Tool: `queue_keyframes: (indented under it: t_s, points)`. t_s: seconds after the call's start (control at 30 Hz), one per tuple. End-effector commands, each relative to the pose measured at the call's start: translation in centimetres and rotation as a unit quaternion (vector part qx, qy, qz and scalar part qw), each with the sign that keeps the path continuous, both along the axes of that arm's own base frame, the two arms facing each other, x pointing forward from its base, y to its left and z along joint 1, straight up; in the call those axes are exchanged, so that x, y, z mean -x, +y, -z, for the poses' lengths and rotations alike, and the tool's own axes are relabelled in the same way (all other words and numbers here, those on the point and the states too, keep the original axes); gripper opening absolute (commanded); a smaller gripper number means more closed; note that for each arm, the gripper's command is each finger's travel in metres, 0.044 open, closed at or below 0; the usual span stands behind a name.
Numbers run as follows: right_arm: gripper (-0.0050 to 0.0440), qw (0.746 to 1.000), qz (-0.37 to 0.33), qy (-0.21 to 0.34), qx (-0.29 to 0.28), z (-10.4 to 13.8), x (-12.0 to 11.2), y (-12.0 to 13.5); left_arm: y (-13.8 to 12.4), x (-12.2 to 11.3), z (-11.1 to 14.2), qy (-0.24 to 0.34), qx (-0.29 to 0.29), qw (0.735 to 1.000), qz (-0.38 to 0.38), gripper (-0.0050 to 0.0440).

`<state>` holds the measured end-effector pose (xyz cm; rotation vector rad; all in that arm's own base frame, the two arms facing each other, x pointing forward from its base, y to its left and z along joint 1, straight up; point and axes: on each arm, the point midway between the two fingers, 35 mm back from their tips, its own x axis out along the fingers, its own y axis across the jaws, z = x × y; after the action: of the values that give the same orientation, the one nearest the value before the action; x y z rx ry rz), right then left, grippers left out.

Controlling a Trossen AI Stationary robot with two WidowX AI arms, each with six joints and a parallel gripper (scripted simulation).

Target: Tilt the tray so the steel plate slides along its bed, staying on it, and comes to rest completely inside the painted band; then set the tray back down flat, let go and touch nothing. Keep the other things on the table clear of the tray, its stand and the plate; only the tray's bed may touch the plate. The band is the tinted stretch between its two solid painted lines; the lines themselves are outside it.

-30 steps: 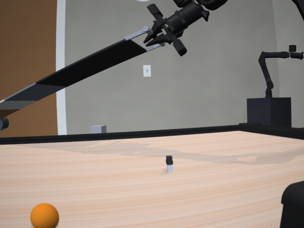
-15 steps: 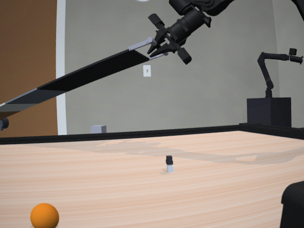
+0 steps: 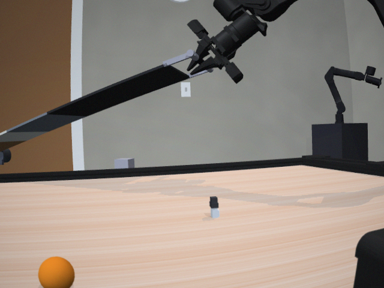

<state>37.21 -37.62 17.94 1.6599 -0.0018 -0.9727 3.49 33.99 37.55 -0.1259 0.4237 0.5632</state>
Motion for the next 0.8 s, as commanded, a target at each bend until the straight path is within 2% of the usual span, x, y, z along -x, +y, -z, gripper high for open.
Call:
queue_keyframes:
  t_s: [0.0, 0.77]
  points:
    - [0.0, 1.0, 0.001, 0.009, -0.006, 0.7, 0.7, 0.3, 0.0, 0.0, 0.0, 0.0, -0.001, 1.0, 0.0, 0.044]
    - [0.0, 0.998, 0.001, 0.053, -0.038, 5.8, 1.6, 1.0, 0.0, 0.0, 0.0, 0.0, -0.001, 1.0, 0.0, 0.044]
